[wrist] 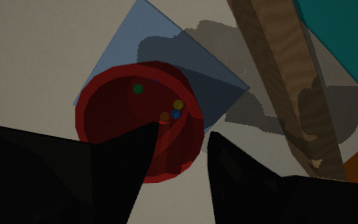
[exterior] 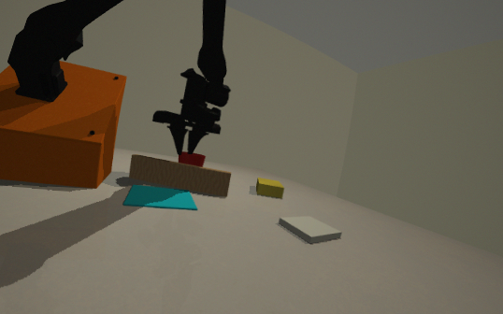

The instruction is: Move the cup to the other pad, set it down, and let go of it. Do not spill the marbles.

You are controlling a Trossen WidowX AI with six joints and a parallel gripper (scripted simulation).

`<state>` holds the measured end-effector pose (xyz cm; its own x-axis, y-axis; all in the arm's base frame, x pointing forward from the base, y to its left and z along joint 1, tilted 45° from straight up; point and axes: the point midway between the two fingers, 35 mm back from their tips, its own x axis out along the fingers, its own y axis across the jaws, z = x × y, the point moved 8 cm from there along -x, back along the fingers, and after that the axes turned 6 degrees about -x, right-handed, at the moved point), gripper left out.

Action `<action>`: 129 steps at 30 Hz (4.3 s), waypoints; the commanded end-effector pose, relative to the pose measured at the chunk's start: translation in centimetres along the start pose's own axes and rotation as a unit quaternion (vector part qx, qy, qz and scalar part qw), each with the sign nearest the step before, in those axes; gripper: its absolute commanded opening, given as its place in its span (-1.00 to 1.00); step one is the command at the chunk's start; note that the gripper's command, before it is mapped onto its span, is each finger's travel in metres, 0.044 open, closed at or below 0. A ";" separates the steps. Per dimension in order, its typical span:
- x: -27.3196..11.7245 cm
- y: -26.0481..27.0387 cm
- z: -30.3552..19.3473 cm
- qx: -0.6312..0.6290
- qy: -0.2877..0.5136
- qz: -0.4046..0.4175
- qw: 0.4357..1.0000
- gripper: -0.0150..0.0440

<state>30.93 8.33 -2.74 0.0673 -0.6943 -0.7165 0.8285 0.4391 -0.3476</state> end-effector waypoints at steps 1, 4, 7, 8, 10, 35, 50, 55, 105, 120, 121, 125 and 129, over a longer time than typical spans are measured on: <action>0.9 -0.3 -0.2 -0.005 -0.002 -0.005 1.000 0.01; 1.4 -0.3 -0.1 -0.005 -0.002 -0.005 1.000 0.01; 1.8 -0.3 -0.1 -0.005 -0.002 -0.006 1.000 0.01; 2.0 -0.4 -0.1 -0.005 -0.002 -0.006 1.000 0.01; 2.3 -0.4 -0.1 -0.005 -0.002 -0.006 1.000 0.01; 3.3 -0.4 0.0 -0.001 -0.001 -0.004 1.000 -0.49; -0.8 -0.2 -0.1 -0.003 0.000 -0.003 1.000 -0.49; -2.9 -0.2 -0.2 -0.004 0.000 -0.004 1.000 -0.49; -4.8 -3.6 1.6 -0.006 -0.002 -0.007 1.000 -0.49; -5.0 -5.9 3.2 -0.006 -0.002 -0.007 1.000 -0.49; -5.0 -6.0 3.4 -0.006 -0.002 -0.007 1.000 -0.49; -5.0 -6.7 3.8 -0.006 -0.002 -0.007 1.000 -0.49; -5.1 -7.3 4.2 -0.006 -0.002 -0.007 1.000 -0.49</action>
<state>27.26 6.70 5.62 0.0585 -0.6994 -0.7123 0.8248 0.4358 -0.3602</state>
